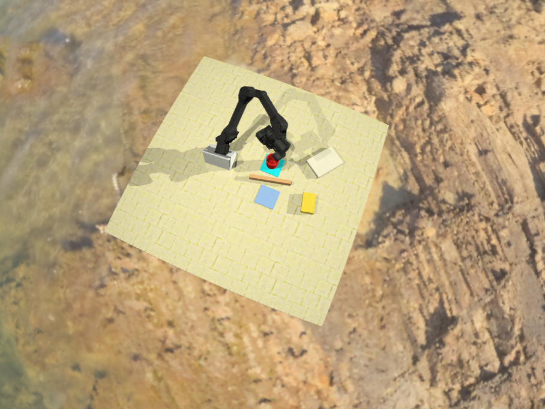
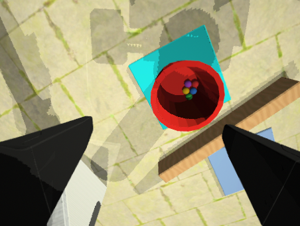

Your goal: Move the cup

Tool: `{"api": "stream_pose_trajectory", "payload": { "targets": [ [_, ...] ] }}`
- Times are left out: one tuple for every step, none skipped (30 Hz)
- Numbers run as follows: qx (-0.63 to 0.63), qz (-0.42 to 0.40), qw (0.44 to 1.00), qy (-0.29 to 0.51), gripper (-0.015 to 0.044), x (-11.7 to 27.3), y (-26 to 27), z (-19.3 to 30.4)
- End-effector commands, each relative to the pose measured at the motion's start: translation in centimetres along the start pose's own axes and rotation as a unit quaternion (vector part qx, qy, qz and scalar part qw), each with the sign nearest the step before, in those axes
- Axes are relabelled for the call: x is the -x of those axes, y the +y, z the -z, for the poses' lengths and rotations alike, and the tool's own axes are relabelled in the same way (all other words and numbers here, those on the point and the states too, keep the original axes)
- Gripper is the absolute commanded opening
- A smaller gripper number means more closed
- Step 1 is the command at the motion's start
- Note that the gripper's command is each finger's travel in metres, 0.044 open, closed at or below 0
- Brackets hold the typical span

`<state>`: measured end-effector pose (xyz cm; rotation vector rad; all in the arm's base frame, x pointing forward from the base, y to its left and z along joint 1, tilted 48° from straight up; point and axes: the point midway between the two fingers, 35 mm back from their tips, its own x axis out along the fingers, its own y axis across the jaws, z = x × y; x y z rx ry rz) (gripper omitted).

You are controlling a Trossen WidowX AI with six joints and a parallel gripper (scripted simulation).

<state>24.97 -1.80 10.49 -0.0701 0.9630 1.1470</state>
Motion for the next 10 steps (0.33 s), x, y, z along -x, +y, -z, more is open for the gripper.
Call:
{"api": "stream_pose_trajectory", "payload": {
  "targets": [
    [0.006, 0.003, 1.000, 0.002, 0.0440, 1.94, -0.01, -0.01],
    [0.006, 0.003, 1.000, 0.002, 0.0440, 2.14, 0.03, 0.00],
    [0.006, 0.003, 1.000, 0.002, 0.0440, 2.20, 0.04, 0.00],
    [0.006, 0.003, 1.000, 0.002, 0.0440, 2.20, 0.05, 0.01],
    [0.006, 0.003, 1.000, 0.002, 0.0440, 2.20, 0.05, 0.01],
    [0.006, 0.003, 1.000, 0.002, 0.0440, 2.20, 0.05, 0.01],
    [0.006, 0.003, 1.000, 0.002, 0.0440, 2.20, 0.08, 0.02],
    [0.001, 0.002, 1.000, -0.001, 0.0440, 1.73, 0.09, 0.03],
    [0.001, 0.002, 1.000, -0.001, 0.0440, 1.73, 0.09, 0.03],
    [0.001, 0.002, 1.000, -0.001, 0.0440, 1.73, 0.09, 0.03]
  ]
}}
